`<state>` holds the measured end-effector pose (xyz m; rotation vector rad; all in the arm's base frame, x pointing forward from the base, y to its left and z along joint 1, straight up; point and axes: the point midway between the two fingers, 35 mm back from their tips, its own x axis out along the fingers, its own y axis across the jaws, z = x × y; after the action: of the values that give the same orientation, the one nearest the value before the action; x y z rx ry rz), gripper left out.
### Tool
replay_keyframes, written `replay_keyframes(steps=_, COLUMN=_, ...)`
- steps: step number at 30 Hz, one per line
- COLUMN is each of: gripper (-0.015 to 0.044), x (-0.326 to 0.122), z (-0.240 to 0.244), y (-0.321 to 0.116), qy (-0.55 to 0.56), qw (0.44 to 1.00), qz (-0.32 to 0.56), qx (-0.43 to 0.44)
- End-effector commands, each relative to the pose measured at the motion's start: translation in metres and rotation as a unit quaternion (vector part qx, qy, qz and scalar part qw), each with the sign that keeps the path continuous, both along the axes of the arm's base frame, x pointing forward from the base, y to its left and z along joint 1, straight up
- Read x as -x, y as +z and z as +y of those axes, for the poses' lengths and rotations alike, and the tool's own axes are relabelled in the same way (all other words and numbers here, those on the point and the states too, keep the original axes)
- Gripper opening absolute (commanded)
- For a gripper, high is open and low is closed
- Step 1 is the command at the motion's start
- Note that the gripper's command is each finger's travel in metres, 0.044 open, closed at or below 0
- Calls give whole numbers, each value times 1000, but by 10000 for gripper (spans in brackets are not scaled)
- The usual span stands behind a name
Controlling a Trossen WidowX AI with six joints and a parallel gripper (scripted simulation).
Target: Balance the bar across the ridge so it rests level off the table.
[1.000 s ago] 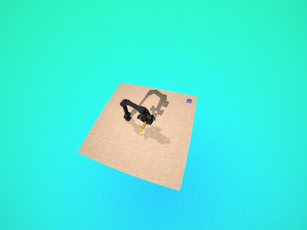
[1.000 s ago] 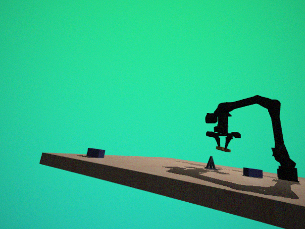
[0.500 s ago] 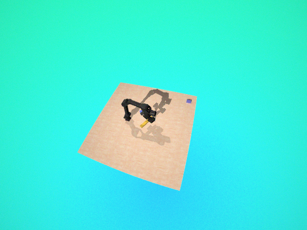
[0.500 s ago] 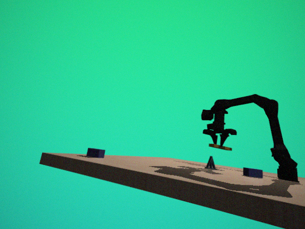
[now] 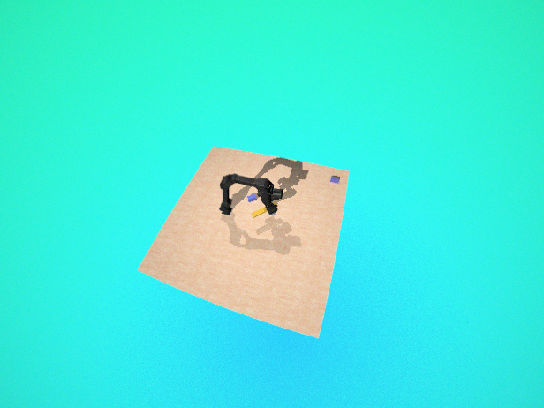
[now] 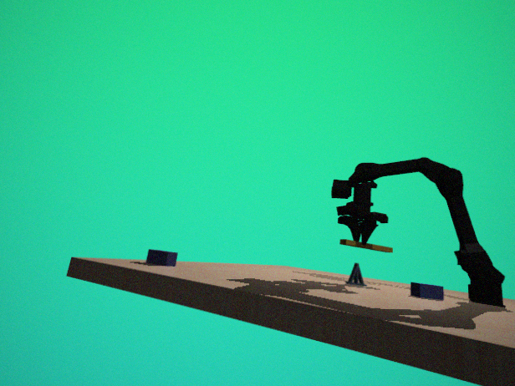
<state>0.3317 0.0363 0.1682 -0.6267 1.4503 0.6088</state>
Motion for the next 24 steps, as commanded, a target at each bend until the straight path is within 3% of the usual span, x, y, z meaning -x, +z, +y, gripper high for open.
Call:
replay_keyframes(steps=1, gripper=0, x=-7, z=15, y=0, qy=-45, qw=999, qz=2, qx=-3)
replay_keyframes(steps=15, gripper=0, x=-24, z=60, y=0, qy=-188, qw=982, qz=2, qx=-9)
replay_keyframes(steps=24, gripper=0, x=-27, z=62, y=-9, qy=-193, qw=981, qz=2, qx=-9)
